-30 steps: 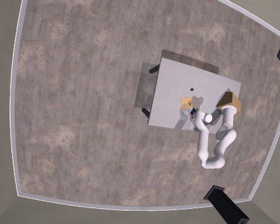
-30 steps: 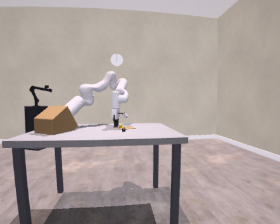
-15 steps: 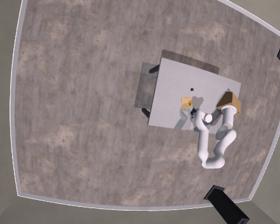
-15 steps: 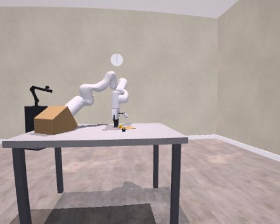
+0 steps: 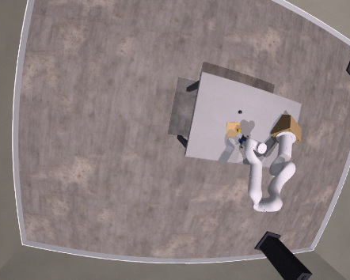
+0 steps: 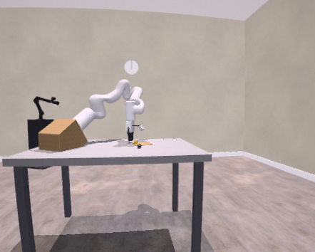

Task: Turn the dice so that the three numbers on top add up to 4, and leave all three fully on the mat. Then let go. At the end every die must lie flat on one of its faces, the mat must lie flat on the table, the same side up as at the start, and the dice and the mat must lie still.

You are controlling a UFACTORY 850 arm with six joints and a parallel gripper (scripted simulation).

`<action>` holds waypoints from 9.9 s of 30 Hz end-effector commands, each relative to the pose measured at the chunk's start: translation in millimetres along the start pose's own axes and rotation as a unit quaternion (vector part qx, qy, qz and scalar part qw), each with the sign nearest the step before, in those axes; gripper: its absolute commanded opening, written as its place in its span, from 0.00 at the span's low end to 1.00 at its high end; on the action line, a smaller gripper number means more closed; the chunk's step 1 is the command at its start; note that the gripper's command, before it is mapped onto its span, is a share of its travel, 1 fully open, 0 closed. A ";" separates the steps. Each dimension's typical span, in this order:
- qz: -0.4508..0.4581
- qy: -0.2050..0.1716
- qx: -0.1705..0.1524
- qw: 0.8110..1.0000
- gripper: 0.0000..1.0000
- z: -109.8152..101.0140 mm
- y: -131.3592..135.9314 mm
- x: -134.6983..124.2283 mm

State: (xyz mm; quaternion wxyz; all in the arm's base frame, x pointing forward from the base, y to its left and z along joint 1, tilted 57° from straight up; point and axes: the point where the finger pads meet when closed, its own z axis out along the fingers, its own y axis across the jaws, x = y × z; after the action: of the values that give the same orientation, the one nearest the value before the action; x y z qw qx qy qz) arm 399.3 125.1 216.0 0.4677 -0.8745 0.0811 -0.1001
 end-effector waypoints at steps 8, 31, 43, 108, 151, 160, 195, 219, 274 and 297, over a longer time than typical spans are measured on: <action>0.000 0.000 0.000 1.000 0.21 -69.1 -0.2 0.4; -0.056 0.000 -0.001 0.998 0.21 -76.1 -59.7 58.6; -0.072 0.012 0.002 0.997 0.21 -72.6 -79.4 71.8; -0.061 0.514 0.037 0.855 0.21 -67.1 -77.5 61.4; -0.061 0.514 0.037 0.855 0.21 0.9 -77.4 61.4; -0.061 0.514 0.037 0.855 0.21 0.9 -77.4 61.4; -0.061 0.514 0.037 0.855 0.21 9.4 -77.4 61.4; -0.061 0.514 0.037 0.855 0.21 13.0 -77.4 61.4; -0.061 0.514 0.037 0.855 0.42 13.0 -77.4 61.4; -0.061 0.514 0.037 0.855 0.42 13.0 -77.4 61.4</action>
State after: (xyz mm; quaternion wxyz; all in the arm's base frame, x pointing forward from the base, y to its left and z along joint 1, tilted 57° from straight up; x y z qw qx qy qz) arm 465.7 163.9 279.5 0.3843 -0.6840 0.2523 -0.5664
